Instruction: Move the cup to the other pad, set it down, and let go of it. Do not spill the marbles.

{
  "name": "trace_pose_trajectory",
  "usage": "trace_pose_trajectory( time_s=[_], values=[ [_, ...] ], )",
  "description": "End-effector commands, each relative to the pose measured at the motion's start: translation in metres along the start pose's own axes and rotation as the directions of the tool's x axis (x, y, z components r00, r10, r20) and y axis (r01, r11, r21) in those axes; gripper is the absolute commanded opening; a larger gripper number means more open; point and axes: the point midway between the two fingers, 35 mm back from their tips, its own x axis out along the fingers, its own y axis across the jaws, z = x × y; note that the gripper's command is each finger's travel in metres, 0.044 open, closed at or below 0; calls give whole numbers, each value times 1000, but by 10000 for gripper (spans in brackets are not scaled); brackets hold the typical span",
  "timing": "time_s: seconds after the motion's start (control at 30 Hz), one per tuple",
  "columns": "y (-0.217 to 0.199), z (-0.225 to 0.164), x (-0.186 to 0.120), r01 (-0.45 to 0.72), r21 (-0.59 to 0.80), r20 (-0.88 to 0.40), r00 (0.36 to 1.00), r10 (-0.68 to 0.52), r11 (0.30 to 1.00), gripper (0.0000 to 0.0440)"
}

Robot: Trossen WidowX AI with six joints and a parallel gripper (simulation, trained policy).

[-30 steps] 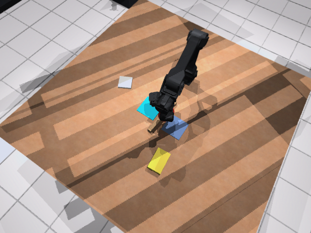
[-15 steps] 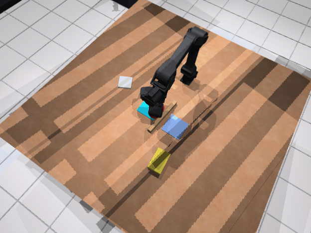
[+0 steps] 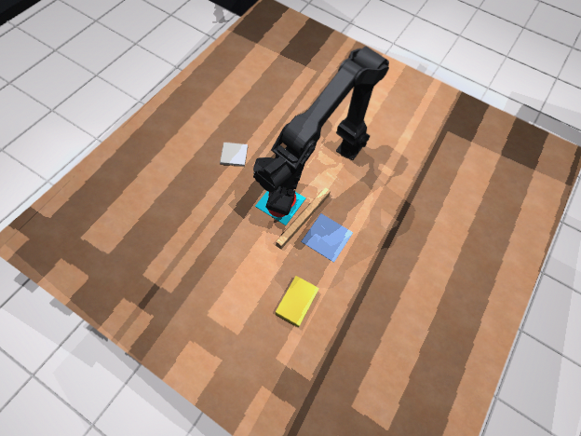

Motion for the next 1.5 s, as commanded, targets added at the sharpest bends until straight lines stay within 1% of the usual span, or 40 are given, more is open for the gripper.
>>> trace_pose_trajectory(
  time_s=[0.0, 0.3, 0.5, 0.67, 0.7, 0.8, 1.2, 1.47],
  values=[
    [-6, 2, 6, 2, 4, 6, 1000, -2, 1000, 0],
    [-20, 2, 27, 12, 33, 5, 1000, -12, 999, 0],
    [-32, 0, 40, 25, 52, 4, 1000, -25, 998, 12],
    [-36, 3, 47, 15, 71, 14, 1000, -16, 997, 49],
    [-36, 5, 47, 7, 75, 18, 1000, -8, 997, 67],
    [-33, 9, 43, -29, 89, 31, 999, 27, 996, 140],
    [-38, 11, 26, -113, 101, 45, 993, 109, 988, 179],
    [-42, 13, 12, -162, 110, 61, 986, 156, 981, 229]
  ],
)
